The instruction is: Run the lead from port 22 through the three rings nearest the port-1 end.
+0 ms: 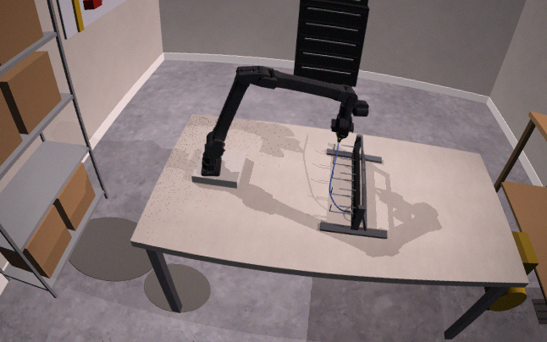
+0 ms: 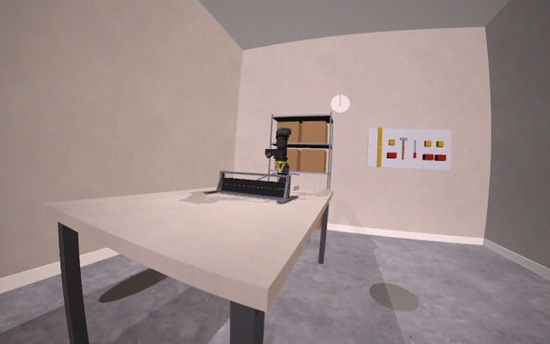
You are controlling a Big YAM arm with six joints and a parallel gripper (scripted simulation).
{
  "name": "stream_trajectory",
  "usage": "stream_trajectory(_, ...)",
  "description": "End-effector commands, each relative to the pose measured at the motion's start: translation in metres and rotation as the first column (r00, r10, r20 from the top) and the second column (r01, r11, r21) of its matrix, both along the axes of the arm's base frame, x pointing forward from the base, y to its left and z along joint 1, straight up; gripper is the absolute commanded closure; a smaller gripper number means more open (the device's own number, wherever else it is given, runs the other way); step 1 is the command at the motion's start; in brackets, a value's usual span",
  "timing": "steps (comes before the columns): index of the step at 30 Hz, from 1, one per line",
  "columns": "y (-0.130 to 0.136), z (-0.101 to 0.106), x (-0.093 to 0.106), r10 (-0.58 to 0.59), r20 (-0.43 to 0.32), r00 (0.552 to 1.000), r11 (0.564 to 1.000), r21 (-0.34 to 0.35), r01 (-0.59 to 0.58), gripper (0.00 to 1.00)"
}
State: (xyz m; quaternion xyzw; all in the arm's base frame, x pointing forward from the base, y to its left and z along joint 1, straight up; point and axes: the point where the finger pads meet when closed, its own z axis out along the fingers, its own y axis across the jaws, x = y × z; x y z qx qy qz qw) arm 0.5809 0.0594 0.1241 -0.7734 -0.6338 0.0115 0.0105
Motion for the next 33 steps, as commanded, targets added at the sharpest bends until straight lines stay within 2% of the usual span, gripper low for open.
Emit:
stream_trajectory(1, 0.015, 0.051, 0.025, 0.004, 0.110, 0.994, 1.000, 0.017, -0.006, 1.00)
stream_trajectory(15, 0.016, 0.045, 0.030, 0.004, 0.120, 0.993, 1.000, 0.018, -0.006, 1.00)
stream_trajectory(23, 0.016, 0.025, 0.031, 0.004, 0.098, 0.995, 1.000, 0.016, -0.006, 1.00)
stream_trajectory(29, 0.016, 0.019, 0.032, 0.004, 0.098, 0.995, 1.000, 0.016, -0.006, 1.00)
stream_trajectory(32, 0.016, 0.015, 0.030, 0.004, 0.093, 0.996, 1.000, 0.015, -0.006, 1.00)
stream_trajectory(33, 0.015, 0.014, 0.023, 0.004, 0.085, 0.996, 1.000, 0.014, -0.006, 1.00)
